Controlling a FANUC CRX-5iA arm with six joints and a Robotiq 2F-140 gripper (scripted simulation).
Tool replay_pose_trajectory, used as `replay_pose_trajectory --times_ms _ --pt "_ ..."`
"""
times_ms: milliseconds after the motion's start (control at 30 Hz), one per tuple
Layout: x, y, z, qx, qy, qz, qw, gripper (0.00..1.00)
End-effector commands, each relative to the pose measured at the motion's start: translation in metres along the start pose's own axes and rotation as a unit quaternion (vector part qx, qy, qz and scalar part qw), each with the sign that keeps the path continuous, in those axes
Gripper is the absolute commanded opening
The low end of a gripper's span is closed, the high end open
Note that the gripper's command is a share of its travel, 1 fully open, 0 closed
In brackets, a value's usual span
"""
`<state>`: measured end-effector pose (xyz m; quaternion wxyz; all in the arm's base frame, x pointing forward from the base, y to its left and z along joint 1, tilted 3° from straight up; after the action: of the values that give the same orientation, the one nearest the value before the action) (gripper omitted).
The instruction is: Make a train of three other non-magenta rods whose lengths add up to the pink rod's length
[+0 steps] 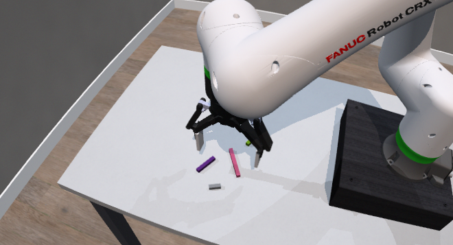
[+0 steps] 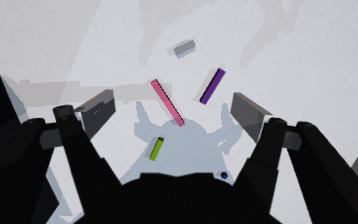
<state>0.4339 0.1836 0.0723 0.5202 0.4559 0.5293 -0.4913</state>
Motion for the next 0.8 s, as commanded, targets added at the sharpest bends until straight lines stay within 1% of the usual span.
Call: replay_pose_trajectory --times_ms 0,67,100,267,400,567,633,700,767 --pt "0.000 0.004 -0.002 -0.083 0.005 -0.004 0.996 1.00" --pt "0.000 0.004 -0.002 -0.083 0.005 -0.004 0.996 1.00" --pt "0.000 0.005 -0.004 -0.129 0.006 -0.004 0.992 1.00" --pt "0.000 0.008 -0.007 -0.209 0.006 -0.003 0.978 1.00" --pt "0.000 0.010 -0.009 -0.276 0.006 -0.003 0.961 1.00" --pt "0.000 0.012 -0.012 -0.358 0.006 -0.002 0.934 1.00" --pt "0.000 0.012 -0.012 -0.358 0.006 -0.002 0.934 1.00" --pt "0.000 0.013 -0.013 -0.380 0.006 -0.002 0.925 1.00" --pt "0.000 0.013 -0.014 -0.390 0.006 -0.002 0.921 1.00"
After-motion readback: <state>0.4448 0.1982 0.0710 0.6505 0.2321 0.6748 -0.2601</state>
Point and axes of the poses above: the point where the finger pads meet when closed, its own x axis out along the fingers, its own y axis across the jaws, z = x × y, the point moved 10 cm from there along -x, back along the fingers, and after that the axes turned 1 degree about x, right-handed, at the moved point
